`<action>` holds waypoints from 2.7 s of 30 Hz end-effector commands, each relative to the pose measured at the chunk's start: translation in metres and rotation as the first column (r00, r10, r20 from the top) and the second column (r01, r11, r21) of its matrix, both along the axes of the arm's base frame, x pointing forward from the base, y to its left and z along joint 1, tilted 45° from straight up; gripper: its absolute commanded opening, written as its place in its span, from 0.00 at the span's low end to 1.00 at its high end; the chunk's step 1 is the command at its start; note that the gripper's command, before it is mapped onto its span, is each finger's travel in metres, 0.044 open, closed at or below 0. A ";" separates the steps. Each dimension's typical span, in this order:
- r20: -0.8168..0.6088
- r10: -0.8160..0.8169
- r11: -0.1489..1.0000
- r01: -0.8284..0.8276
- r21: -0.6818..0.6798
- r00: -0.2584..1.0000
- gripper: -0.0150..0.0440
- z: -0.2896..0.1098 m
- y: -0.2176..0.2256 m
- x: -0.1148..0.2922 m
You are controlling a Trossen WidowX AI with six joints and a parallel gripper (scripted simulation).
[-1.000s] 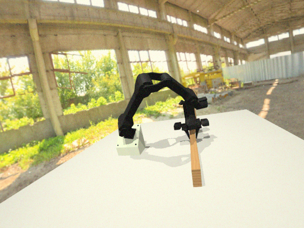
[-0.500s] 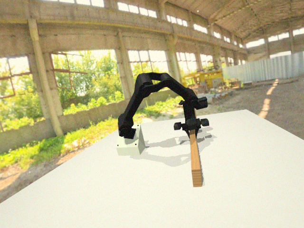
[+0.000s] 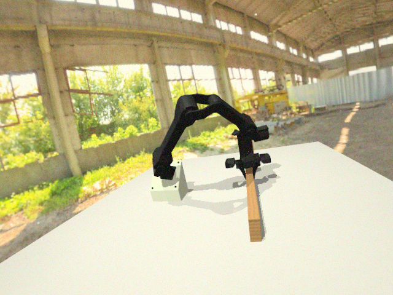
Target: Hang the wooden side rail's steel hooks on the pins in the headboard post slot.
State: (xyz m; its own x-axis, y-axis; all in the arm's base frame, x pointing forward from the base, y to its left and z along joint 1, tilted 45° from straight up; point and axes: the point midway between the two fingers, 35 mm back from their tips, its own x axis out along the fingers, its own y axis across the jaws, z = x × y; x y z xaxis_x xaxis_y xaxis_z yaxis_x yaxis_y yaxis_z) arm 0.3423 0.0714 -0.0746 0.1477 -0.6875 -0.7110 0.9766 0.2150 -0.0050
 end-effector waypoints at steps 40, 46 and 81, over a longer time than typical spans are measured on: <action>0.005 0.005 1.000 -0.005 -0.001 1.000 0.25 0.002 0.003 0.008; 0.005 0.005 1.000 -0.005 -0.001 1.000 0.25 0.003 0.003 0.008; 0.005 0.005 1.000 -0.005 -0.001 1.000 0.25 0.007 0.007 0.007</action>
State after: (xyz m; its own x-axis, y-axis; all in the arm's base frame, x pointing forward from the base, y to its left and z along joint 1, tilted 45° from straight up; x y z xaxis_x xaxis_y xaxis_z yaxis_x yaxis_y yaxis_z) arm 0.3469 0.0728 -0.0720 0.1382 -0.6932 -0.7073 0.9772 0.2118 -0.0167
